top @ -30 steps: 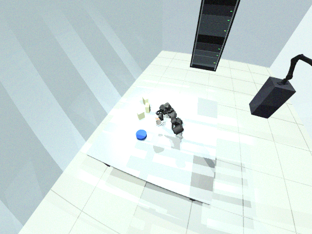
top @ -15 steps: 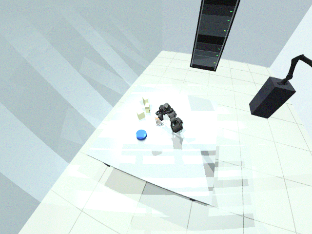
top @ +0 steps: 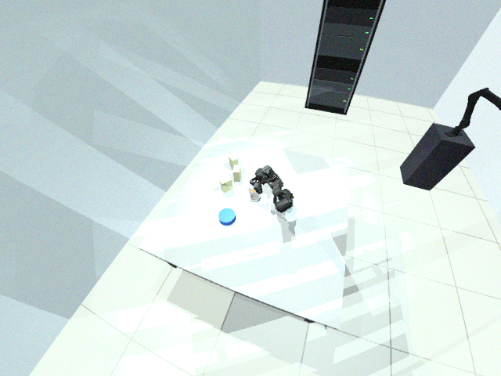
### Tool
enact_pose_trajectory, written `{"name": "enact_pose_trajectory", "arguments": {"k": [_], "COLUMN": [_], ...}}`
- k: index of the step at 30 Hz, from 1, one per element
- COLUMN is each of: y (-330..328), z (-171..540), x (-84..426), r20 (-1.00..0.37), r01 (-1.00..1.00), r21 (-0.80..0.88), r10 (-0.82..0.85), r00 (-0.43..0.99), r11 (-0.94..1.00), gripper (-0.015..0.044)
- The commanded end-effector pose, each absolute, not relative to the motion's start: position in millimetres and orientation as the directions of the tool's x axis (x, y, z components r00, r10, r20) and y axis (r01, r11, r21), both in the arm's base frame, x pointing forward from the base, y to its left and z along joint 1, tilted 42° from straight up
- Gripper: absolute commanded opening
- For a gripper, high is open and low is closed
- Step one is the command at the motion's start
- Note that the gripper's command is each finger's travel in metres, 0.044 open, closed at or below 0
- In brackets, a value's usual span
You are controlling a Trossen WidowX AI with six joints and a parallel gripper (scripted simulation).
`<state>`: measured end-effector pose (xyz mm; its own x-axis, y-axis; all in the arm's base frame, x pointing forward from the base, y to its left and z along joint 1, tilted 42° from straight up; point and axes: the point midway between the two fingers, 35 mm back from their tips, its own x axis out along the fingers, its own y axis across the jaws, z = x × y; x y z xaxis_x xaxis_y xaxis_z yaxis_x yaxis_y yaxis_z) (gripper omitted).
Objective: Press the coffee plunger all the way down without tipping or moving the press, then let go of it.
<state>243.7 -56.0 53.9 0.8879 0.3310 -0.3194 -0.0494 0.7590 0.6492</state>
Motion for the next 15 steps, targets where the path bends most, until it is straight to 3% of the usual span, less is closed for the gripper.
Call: {"name": "enact_pose_trajectory", "arguments": {"k": [1,7,15], "y": [-55.9,-55.9,-55.9], "z": [53.9,53.9,53.9], "x": [243.6,243.6,243.6], "r20": [-0.32,-0.32,-0.32], "r01": [-0.049,-0.049,-0.049], "r21": [0.649,0.649,0.649], "r10": [0.331,0.331,0.331], "r00": [0.888,0.888,0.888], "r11": [0.759,0.759,0.759], "gripper": [0.0119,0.0119,0.0329]}}
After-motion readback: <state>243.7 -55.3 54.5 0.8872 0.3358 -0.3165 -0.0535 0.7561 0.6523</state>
